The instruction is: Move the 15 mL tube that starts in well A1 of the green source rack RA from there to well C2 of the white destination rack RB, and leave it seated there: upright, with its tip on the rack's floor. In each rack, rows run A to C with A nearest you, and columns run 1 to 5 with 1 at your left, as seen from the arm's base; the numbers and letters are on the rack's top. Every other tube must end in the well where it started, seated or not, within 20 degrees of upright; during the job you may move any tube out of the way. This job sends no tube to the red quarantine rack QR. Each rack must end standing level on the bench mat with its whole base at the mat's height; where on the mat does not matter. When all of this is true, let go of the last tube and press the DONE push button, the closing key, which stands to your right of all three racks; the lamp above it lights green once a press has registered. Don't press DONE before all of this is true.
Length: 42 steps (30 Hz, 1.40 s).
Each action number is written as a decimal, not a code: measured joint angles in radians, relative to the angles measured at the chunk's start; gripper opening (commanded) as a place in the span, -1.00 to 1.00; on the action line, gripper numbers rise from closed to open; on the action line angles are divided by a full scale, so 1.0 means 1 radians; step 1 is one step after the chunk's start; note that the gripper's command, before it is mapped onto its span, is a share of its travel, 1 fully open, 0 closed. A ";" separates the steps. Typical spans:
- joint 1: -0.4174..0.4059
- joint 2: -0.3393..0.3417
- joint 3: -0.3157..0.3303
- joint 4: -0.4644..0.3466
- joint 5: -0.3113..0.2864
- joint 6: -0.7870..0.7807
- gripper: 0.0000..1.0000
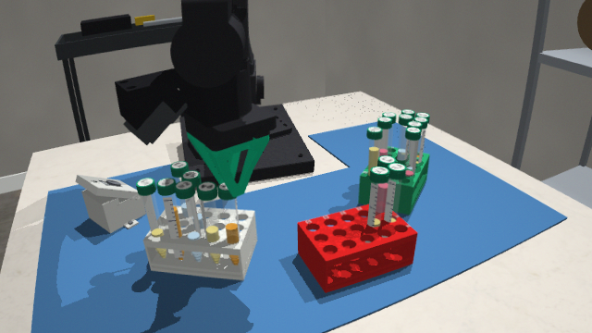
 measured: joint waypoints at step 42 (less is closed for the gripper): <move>-0.002 -0.013 0.102 -0.087 -0.002 -0.003 -0.40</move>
